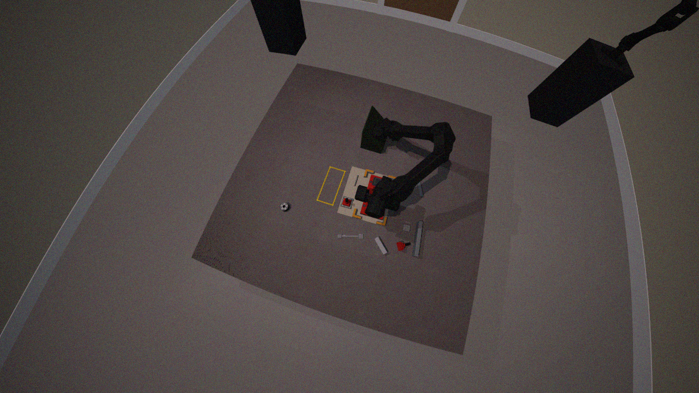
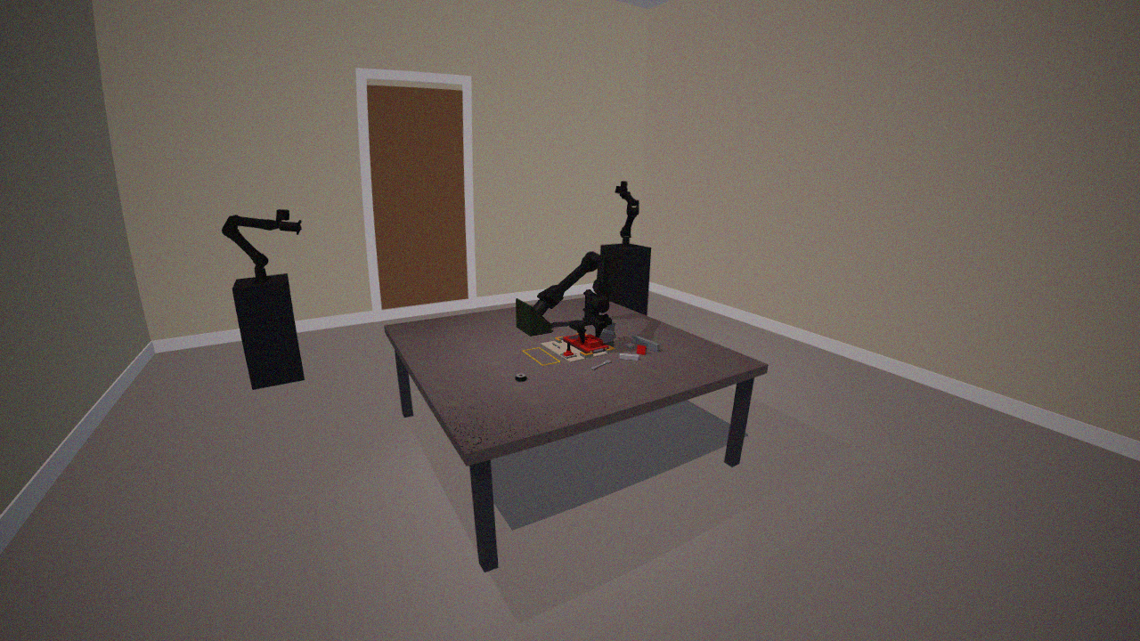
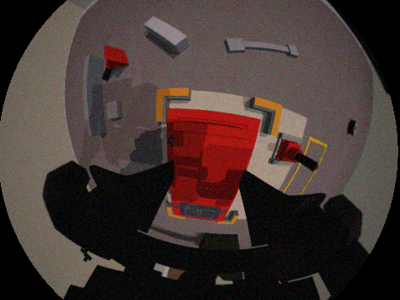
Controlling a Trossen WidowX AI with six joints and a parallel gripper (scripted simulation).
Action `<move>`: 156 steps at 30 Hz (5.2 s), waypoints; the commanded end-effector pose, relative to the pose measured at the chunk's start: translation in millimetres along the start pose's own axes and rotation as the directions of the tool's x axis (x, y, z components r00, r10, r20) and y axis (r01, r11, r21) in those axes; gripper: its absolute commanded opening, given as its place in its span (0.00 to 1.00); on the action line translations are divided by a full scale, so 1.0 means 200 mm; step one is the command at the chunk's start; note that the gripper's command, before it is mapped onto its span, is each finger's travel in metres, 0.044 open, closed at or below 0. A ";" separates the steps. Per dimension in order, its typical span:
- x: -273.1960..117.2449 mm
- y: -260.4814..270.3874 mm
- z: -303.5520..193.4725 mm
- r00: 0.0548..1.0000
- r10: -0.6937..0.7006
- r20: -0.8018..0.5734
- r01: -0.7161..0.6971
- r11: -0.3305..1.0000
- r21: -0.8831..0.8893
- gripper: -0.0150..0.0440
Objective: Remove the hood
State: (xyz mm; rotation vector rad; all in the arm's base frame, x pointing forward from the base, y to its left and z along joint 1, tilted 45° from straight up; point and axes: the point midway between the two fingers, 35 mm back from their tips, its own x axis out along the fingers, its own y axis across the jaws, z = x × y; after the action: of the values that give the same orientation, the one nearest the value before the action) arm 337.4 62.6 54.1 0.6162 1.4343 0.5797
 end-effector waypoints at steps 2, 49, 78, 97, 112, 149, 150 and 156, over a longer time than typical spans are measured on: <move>-0.02 0.00 0.00 1.000 -0.002 0.001 0.002 1.000 -0.003 0.40; -0.31 -0.01 0.00 1.000 -0.003 0.000 0.003 1.000 -0.001 0.25; -0.36 -0.61 -0.01 0.999 -0.035 0.014 0.035 0.999 0.022 0.25; -0.37 -1.08 -0.16 1.000 -0.019 0.001 0.019 1.000 0.002 0.25; -0.34 -1.13 -0.19 1.000 -0.014 0.000 0.014 1.000 -0.002 0.25; -0.21 -1.14 -0.18 1.000 -0.014 0.001 0.014 1.000 -0.002 0.25; -0.21 -1.14 -0.18 1.000 -0.014 0.001 0.014 1.000 -0.002 0.25; -0.19 -1.14 -0.18 1.000 -0.014 0.001 0.014 1.000 -0.002 0.25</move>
State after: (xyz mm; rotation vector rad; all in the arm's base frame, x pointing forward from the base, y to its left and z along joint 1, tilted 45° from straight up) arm 298.3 -127.1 -78.2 0.5962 1.4404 0.5727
